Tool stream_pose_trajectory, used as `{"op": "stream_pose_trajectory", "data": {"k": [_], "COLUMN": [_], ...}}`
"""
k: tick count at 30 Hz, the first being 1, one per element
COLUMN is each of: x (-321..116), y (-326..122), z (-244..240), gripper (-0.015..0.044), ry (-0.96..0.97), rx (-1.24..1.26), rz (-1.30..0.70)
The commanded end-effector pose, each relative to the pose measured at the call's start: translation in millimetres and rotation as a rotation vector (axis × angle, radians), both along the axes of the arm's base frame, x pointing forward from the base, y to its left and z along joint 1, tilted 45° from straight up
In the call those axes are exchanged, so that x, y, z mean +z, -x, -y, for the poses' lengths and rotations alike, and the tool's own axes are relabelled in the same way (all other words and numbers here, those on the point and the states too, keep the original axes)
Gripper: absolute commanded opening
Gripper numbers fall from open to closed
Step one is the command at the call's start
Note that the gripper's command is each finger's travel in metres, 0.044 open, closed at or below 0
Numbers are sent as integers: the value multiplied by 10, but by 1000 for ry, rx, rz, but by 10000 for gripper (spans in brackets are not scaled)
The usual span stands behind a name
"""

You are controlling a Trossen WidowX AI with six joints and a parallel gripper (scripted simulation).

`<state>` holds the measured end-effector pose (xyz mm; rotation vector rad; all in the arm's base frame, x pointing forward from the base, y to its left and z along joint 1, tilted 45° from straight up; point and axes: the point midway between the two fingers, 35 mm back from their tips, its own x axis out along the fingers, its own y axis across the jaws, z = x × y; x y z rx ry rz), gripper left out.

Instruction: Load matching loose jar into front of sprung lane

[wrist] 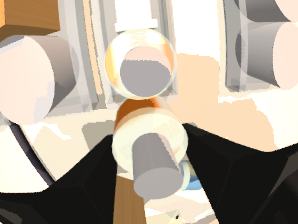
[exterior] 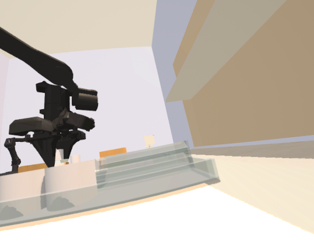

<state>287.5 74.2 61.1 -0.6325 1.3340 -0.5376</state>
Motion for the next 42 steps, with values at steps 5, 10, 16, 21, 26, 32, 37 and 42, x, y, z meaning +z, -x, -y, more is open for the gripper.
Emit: {"op": "stream_pose_trajectory", "data": {"k": [5, 10, 16, 21, 26, 32, 37, 42], "x": [35, 38, 44, 50, 55, 63, 70, 77], "y": [-104, -127, -154, -177, -200, -227, -249, -272], "z": [-19, -20, -23, -25, -27, -30, -33, -35], "gripper": [0, 0, 0, 0, 0, 0, 0, 0], "ry": [-3, -3, -3, -3, -3, -3, -3, -3], "rx": [5, 5, 5, 5, 5, 5, 5, 5], "rz": [22, 23, 23, 23, 23, 23, 23, 24]}}
